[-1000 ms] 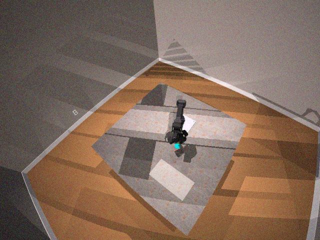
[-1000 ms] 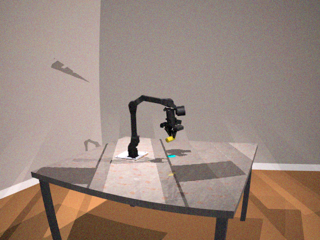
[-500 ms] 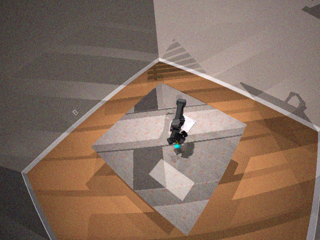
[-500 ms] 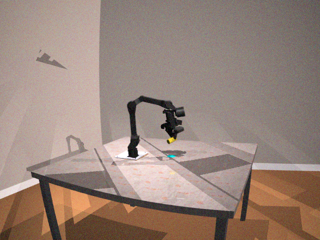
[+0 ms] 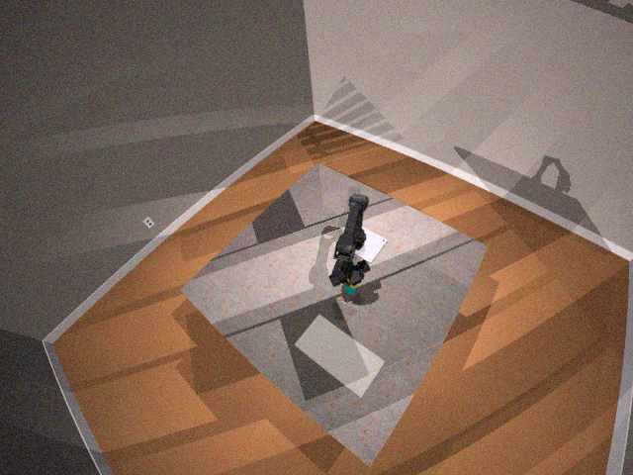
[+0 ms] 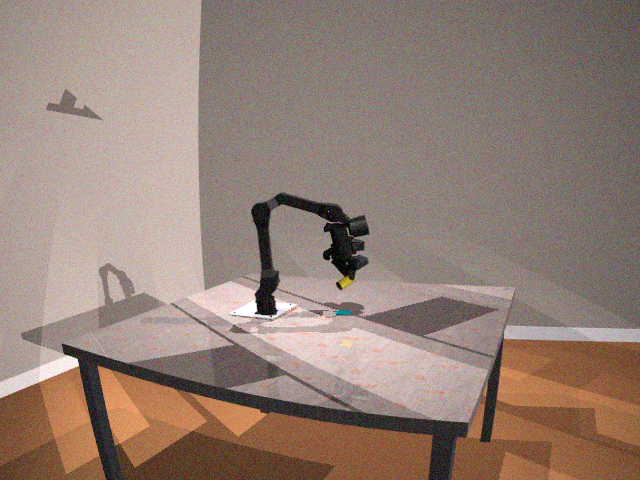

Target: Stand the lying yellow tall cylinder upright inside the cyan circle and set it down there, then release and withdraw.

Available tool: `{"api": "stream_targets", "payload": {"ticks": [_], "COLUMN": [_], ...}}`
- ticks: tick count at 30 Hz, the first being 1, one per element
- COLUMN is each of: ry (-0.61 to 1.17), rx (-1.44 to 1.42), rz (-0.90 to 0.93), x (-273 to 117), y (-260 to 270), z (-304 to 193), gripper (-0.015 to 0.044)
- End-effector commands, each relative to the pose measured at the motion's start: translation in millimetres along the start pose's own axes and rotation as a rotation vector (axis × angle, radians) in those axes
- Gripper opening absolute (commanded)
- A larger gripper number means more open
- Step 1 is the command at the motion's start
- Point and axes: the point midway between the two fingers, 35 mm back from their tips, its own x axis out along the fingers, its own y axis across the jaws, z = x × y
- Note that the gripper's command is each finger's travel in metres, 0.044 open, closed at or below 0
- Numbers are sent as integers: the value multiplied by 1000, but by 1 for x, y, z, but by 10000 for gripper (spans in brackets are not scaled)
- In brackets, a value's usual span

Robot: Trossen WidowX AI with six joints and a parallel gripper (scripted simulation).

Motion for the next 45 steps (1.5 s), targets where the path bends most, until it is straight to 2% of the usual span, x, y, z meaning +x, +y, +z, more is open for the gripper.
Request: {"api": "stream_targets", "payload": {"ticks": [1,45], "ry": [-38,-356], "rx": [13,69], "rz": [4,41], "x": [0,5], "y": [-1,-14], "z": [1,5], "gripper": [105,105]}}
